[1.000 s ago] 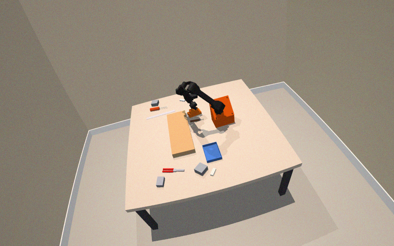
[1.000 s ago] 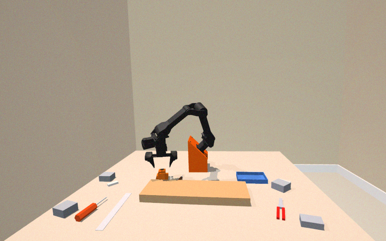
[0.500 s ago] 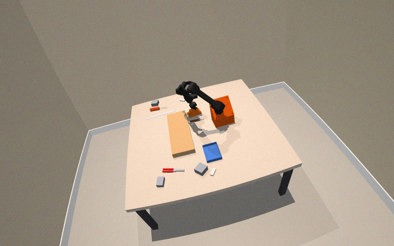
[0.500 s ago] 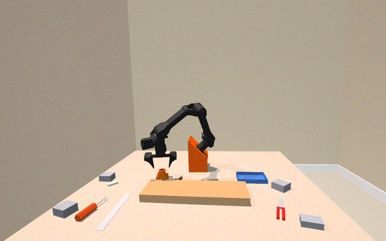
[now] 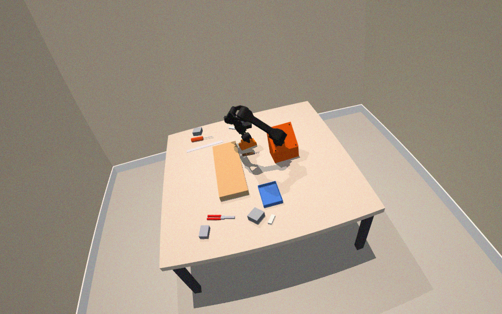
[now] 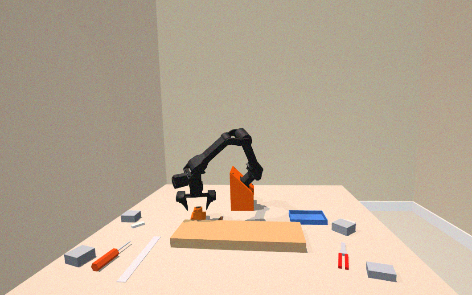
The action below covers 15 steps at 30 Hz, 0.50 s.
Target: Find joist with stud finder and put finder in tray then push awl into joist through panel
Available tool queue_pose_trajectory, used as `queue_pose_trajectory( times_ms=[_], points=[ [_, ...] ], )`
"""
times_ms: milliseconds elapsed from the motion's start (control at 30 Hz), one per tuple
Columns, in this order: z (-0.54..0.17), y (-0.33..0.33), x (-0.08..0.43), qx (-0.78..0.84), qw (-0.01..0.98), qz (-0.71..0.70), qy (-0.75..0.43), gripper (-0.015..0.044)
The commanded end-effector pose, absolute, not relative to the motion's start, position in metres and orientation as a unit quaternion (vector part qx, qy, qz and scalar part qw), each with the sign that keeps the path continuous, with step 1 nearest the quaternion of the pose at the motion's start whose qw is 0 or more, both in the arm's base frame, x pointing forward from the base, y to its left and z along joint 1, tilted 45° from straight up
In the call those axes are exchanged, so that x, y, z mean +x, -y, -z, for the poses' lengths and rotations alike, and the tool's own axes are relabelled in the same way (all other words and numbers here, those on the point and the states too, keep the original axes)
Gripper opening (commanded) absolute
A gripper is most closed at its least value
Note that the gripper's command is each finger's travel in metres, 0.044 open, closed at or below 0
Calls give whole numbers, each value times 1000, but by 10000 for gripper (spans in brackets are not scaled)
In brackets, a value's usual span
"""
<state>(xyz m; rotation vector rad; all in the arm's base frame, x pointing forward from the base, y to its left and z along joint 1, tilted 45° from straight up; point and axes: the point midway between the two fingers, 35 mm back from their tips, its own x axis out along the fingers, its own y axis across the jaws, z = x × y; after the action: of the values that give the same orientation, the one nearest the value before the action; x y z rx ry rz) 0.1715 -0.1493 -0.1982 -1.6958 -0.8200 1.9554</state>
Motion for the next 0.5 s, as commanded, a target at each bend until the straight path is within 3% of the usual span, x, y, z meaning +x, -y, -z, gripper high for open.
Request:
queue_pose_trajectory(
  times_ms=[0,433,467],
  points=[
    [205,139,170,-606,219,-704,299,440],
    [216,128,171,-606,219,-704,299,440],
    [216,128,171,-606,219,-704,299,414]
  ],
)
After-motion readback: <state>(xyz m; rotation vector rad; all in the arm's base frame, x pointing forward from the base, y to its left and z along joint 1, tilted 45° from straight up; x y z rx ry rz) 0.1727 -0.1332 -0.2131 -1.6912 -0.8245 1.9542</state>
